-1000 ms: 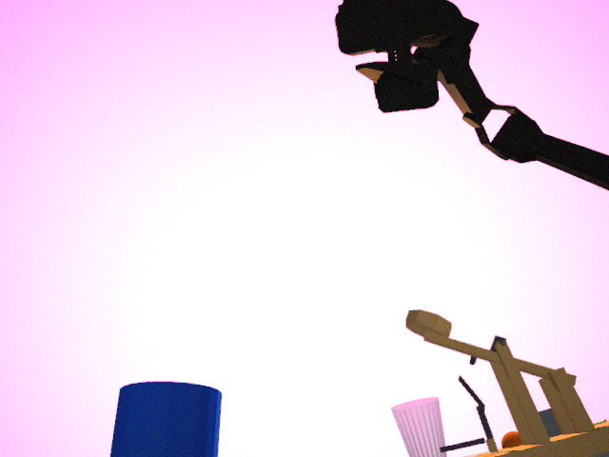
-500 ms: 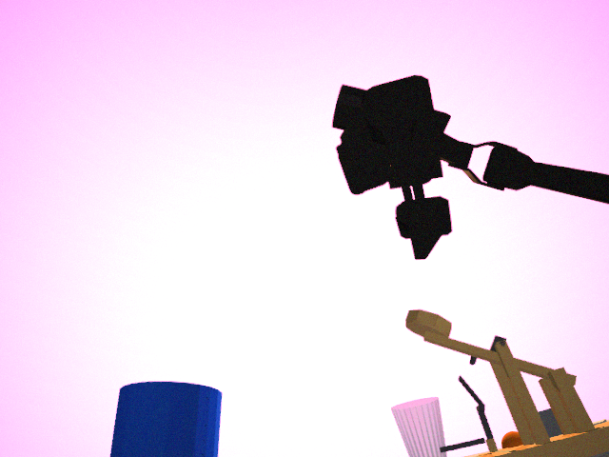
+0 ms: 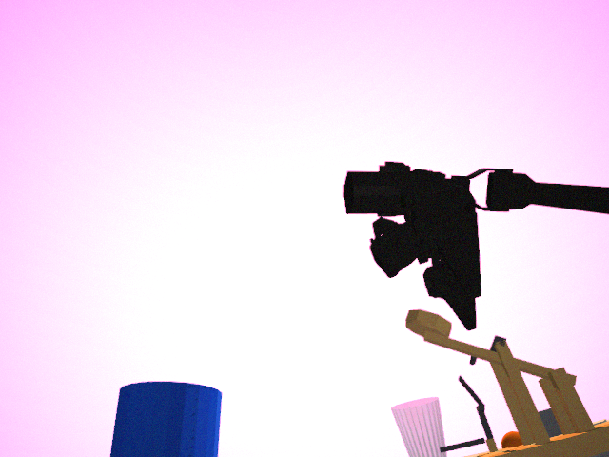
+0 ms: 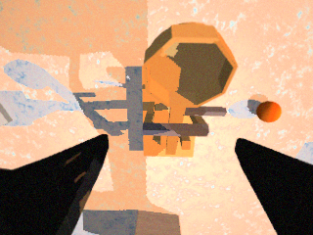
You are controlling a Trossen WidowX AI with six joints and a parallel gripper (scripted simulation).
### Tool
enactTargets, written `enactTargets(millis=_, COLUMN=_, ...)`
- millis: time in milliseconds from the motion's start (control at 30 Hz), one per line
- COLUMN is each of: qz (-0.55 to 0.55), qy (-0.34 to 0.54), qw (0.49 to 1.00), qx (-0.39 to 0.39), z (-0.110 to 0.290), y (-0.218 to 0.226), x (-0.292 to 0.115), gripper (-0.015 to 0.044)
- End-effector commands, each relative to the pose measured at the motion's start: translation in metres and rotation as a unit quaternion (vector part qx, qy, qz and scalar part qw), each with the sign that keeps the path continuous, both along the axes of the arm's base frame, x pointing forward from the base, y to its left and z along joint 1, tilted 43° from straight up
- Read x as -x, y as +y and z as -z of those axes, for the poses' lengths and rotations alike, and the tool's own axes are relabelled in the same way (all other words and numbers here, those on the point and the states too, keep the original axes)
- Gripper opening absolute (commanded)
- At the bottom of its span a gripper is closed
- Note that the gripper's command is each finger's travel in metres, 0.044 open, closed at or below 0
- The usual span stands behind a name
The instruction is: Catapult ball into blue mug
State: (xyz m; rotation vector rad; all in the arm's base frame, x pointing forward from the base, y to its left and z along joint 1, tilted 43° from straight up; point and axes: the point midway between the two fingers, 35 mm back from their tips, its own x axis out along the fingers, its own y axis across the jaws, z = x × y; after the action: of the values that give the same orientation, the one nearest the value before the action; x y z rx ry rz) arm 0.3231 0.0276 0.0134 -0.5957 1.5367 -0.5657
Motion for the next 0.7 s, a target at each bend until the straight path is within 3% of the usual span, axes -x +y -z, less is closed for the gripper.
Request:
enactTargets(millis=0, qz=0.0, qy=0.008, qw=1.0, qx=0.005, z=-0.0034, y=-0.0044, x=0.0024, gripper=0.0387)
enactTargets(millis=500, qz=0.0, qy=0.008, qw=1.0, qx=0.005, z=-0.0034, y=-0.0044, x=0.0024, gripper=0.0)
enactTargets(millis=667, qz=0.0, qy=0.008, qw=1.0, qx=0.005, z=-0.0034, y=-0.0044, x=0.0024, gripper=0.0)
